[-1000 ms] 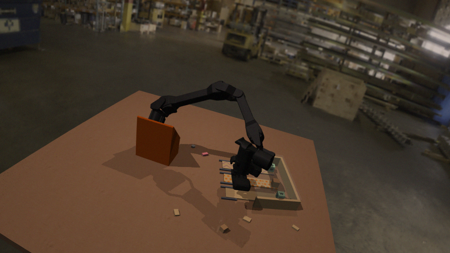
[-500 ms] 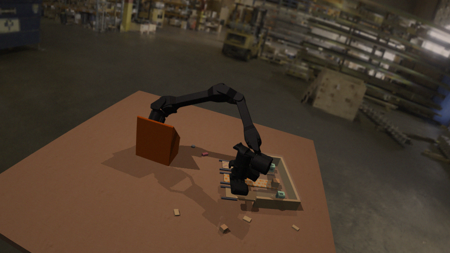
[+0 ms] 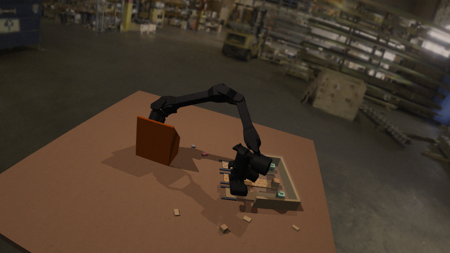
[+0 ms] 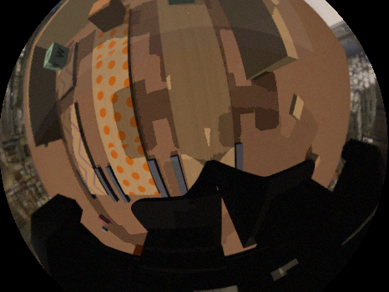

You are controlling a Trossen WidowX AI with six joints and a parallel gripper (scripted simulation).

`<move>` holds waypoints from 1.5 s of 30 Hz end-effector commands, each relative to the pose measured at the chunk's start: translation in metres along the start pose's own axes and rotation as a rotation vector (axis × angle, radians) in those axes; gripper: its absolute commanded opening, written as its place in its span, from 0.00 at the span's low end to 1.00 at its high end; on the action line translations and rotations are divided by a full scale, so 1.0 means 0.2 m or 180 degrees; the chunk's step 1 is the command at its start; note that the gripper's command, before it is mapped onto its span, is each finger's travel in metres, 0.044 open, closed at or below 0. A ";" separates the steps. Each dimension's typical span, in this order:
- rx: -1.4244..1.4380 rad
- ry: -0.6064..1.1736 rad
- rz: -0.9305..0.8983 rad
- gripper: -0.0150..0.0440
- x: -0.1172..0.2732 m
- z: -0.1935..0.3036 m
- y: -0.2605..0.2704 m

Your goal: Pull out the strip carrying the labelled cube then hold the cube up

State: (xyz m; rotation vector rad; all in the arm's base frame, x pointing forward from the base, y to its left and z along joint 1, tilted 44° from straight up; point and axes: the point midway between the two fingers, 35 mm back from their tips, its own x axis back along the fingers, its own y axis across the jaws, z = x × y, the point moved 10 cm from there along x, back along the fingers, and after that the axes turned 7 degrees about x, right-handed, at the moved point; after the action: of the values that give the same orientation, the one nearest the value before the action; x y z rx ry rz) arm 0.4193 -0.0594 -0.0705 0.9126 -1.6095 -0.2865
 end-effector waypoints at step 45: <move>-0.0016 -0.0009 -0.0014 0.25 -0.02 0.00 0.00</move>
State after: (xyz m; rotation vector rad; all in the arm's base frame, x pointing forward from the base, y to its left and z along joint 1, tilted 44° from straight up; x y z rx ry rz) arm 0.4201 -0.0592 -0.0717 0.9086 -1.6122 -0.2898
